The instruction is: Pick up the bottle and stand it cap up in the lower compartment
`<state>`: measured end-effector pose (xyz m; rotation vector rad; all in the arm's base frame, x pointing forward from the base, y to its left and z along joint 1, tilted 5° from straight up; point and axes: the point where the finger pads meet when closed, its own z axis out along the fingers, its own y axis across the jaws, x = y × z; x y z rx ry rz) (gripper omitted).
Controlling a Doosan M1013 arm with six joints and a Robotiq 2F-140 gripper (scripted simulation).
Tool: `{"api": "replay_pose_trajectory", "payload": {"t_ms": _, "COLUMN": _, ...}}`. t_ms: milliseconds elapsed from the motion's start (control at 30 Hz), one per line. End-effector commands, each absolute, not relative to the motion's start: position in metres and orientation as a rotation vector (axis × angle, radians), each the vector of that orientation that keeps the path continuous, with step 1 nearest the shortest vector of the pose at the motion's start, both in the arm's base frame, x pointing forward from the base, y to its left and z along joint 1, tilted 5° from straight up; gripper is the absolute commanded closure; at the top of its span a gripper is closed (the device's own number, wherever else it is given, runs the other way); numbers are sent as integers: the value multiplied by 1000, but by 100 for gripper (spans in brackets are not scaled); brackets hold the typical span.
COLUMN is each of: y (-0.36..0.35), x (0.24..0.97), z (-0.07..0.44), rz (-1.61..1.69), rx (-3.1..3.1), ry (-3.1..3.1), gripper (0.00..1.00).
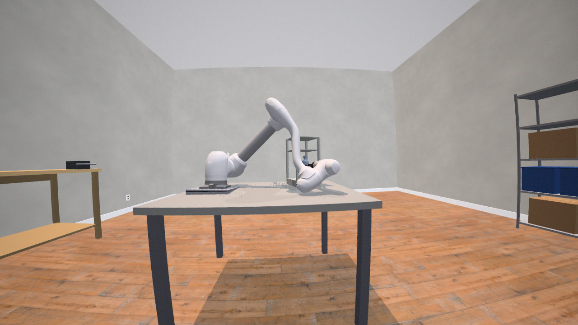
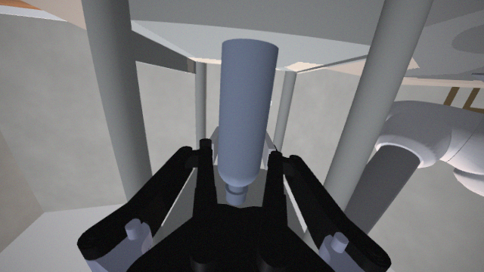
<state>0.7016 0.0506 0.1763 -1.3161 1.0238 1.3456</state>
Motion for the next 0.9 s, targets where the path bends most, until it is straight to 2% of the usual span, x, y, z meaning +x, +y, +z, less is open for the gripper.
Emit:
{"api": "replay_pose_trajectory", "payload": {"t_ms": 0, "y": 51, "x": 702, "z": 177, "rz": 1346, "rx": -1316, "ry": 1024, "gripper": 81}}
{"api": "replay_pose_trajectory", "payload": {"t_ms": 67, "y": 51, "x": 702, "z": 177, "rz": 1346, "rx": -1316, "ry": 1024, "gripper": 81}}
{"api": "replay_pose_trajectory", "payload": {"t_ms": 100, "y": 51, "x": 702, "z": 177, "rz": 1346, "rx": -1316, "ry": 1024, "gripper": 71}}
{"api": "replay_pose_trajectory", "payload": {"t_ms": 167, "y": 51, "x": 702, "z": 177, "rz": 1346, "rx": -1316, "ry": 1024, "gripper": 71}}
{"api": "replay_pose_trajectory", "payload": {"t_ms": 200, "y": 51, "x": 702, "z": 177, "rz": 1346, "rx": -1316, "ry": 1024, "gripper": 61}}
{"api": "replay_pose_trajectory", "payload": {"t_ms": 267, "y": 51, "x": 702, "z": 177, "rz": 1346, "rx": -1316, "ry": 1024, "gripper": 61}}
{"api": "replay_pose_trajectory", "payload": {"t_ms": 300, "y": 51, "x": 702, "z": 177, "rz": 1346, "rx": -1316, "ry": 1024, "gripper": 52}}
{"api": "replay_pose_trajectory", "payload": {"t_ms": 867, "y": 50, "x": 701, "z": 184, "rz": 1346, "rx": -1316, "ry": 1024, "gripper": 52}}
